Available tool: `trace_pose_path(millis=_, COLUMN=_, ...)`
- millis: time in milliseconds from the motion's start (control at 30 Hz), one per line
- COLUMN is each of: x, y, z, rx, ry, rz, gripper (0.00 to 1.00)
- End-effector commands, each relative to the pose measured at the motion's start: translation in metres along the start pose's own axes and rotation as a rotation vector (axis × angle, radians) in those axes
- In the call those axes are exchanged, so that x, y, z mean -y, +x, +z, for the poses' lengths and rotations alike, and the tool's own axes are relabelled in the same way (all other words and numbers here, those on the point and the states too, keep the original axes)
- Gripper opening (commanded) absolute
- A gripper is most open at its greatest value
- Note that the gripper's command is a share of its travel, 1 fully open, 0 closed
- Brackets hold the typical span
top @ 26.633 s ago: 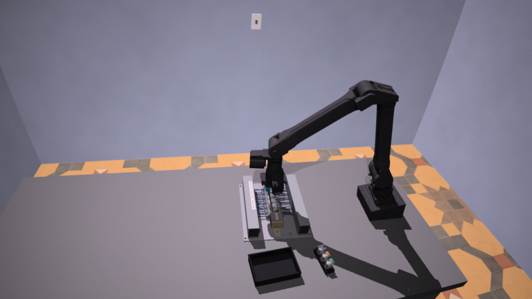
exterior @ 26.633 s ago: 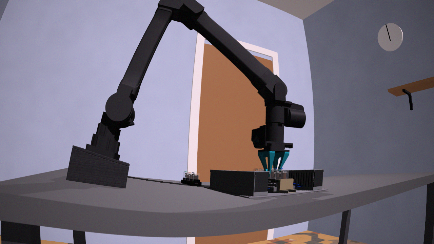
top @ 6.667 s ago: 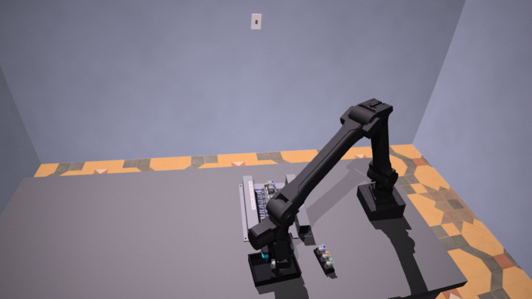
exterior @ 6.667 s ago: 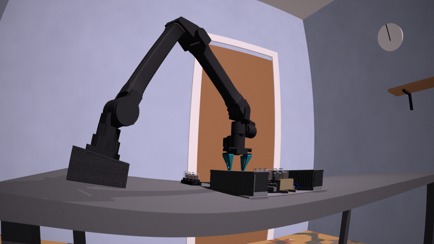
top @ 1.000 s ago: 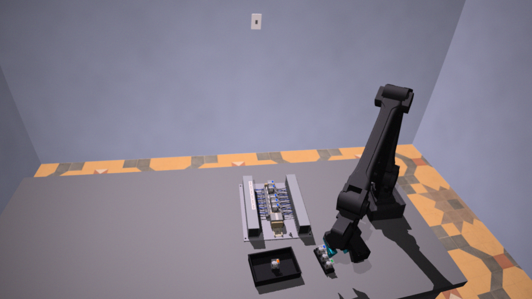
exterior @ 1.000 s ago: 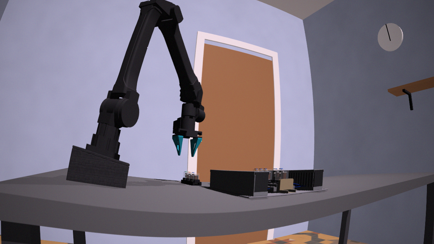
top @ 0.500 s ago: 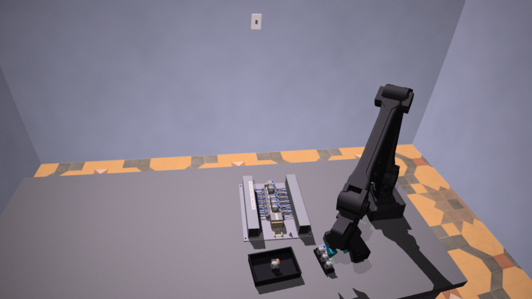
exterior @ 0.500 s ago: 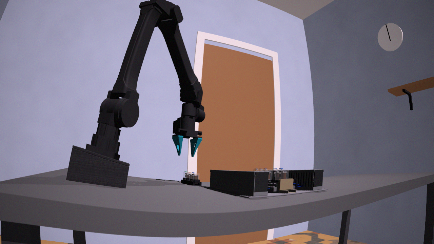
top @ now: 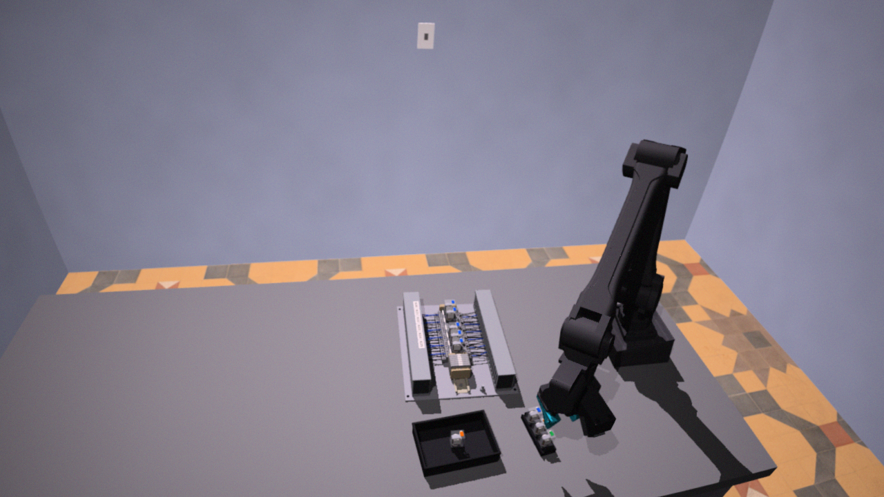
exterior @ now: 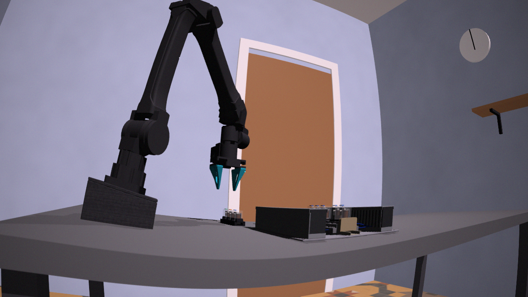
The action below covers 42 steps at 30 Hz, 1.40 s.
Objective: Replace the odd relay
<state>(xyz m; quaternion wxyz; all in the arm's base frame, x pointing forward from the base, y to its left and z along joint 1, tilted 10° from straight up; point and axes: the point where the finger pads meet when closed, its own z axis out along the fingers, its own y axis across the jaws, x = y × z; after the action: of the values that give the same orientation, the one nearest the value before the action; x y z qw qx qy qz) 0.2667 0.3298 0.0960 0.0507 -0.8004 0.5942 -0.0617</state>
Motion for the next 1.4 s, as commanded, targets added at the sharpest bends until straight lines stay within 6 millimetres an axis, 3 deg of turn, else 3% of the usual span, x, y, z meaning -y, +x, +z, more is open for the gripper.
trace_pose_path(millis=0, x=0.018, y=-0.015, z=-0.022, rx=0.046, ry=0.064, rz=0.004, gripper=0.59)
trace_pose_path(millis=1000, x=0.018, y=-0.014, z=-0.022, rx=0.046, ry=0.063, rz=0.004, gripper=0.59)
trace_pose_path(millis=1367, x=0.012, y=0.017, z=-0.011, rx=0.033, ry=0.050, rz=0.005, gripper=0.59)
